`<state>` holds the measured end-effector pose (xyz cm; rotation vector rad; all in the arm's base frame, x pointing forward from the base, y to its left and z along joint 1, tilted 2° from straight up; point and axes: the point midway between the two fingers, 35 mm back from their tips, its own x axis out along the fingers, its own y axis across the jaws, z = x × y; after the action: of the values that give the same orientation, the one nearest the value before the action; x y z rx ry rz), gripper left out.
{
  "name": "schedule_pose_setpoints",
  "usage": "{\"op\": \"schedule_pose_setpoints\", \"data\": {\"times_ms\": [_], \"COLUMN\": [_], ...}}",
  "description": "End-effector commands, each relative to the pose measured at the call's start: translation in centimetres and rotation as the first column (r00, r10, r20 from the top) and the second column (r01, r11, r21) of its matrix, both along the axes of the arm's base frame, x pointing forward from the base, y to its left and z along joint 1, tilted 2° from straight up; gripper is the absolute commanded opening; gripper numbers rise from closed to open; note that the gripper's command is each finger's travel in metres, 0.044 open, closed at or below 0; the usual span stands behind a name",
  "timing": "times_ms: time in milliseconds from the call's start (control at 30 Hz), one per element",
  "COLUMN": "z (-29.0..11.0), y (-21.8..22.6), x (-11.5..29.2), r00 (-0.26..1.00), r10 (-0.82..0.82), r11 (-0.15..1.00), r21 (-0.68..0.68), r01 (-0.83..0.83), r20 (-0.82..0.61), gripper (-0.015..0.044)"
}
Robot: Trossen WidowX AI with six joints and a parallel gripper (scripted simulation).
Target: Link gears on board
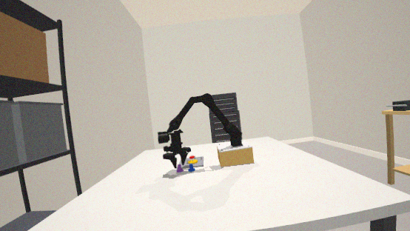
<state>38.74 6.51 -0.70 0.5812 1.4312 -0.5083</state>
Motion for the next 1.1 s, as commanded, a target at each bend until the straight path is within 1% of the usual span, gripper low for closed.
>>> {"op": "schedule_pose_setpoints", "data": {"times_ms": [0, 167, 400, 433, 667, 1067], "z": [-0.1, -0.1, -0.1, -0.1, 1.5, 4.9], "y": [-0.1, -0.1, -0.1, -0.1, 0.6, 0.7], "x": [0.0, 0.0, 0.0, 0.0, 0.5, 0.5], "r00": [1.0, 1.0, 1.0, 1.0, 0.999, 0.999], "r10": [-0.003, -0.003, -0.003, -0.003, -0.011, -0.009], "r11": [1.0, 1.0, 1.0, 1.0, 1.0, 1.0], "r21": [-0.004, -0.004, -0.004, -0.004, 0.003, 0.002], "r01": [0.003, 0.003, 0.003, 0.003, 0.011, 0.009], "r20": [-0.001, -0.001, -0.001, -0.001, 0.044, 0.032], "gripper": [0.0204, 0.0072, 0.0026, 0.0, 0.0, 0.0]}}
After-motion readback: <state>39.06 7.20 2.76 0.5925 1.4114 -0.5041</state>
